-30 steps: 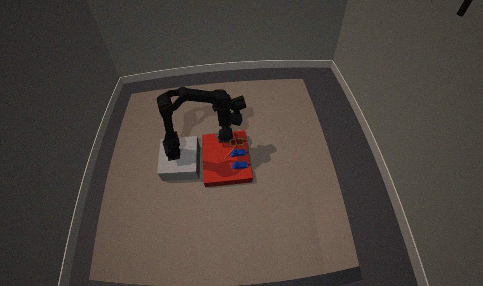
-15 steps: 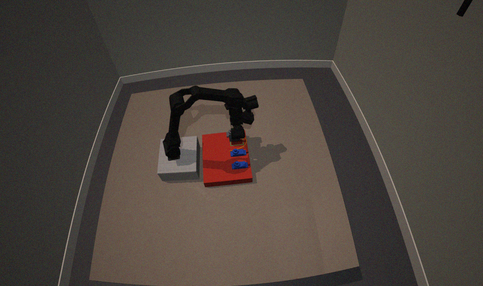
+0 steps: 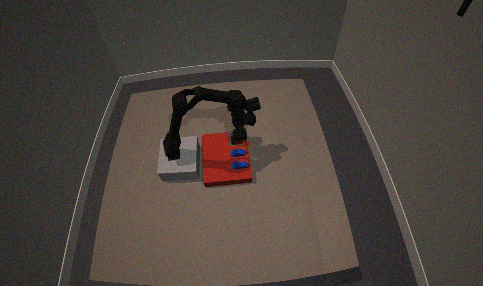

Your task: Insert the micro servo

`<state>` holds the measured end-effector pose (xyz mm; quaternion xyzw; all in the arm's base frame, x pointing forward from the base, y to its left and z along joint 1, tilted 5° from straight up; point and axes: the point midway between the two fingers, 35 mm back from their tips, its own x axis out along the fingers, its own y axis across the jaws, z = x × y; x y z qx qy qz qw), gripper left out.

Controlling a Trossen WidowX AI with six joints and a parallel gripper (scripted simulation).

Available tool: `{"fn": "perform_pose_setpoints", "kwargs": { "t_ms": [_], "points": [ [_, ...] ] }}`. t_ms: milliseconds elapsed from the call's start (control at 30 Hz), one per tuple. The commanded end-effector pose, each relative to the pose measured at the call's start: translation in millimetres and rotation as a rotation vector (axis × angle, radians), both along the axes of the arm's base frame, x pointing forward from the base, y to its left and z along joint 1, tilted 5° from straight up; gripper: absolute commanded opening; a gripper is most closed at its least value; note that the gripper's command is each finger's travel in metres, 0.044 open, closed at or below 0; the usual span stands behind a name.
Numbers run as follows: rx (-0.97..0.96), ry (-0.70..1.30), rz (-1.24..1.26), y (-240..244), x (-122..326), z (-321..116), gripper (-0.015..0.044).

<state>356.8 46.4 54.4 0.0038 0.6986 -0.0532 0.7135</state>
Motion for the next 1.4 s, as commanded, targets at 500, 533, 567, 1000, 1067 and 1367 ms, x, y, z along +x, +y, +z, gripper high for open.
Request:
{"fn": "perform_pose_setpoints", "kwargs": {
  "t_ms": [500, 533, 567, 1000, 1067, 1367],
  "points": [
    [-0.003, 0.005, 0.003, -1.1, -0.1, -10.2, 0.0000],
    [-0.003, 0.005, 0.003, -1.1, -0.1, -11.0, 0.0000],
    [-0.003, 0.005, 0.003, -1.2, -0.1, -11.8, 0.0000],
    [-0.003, 0.005, 0.003, -2.0, 0.0, -22.6, 0.0000],
    [-0.003, 0.005, 0.003, -2.1, 0.0, -24.0, 0.0000],
    [-0.003, 0.005, 0.003, -2.6, 0.1, -30.0, 0.0000]
  ]
}}
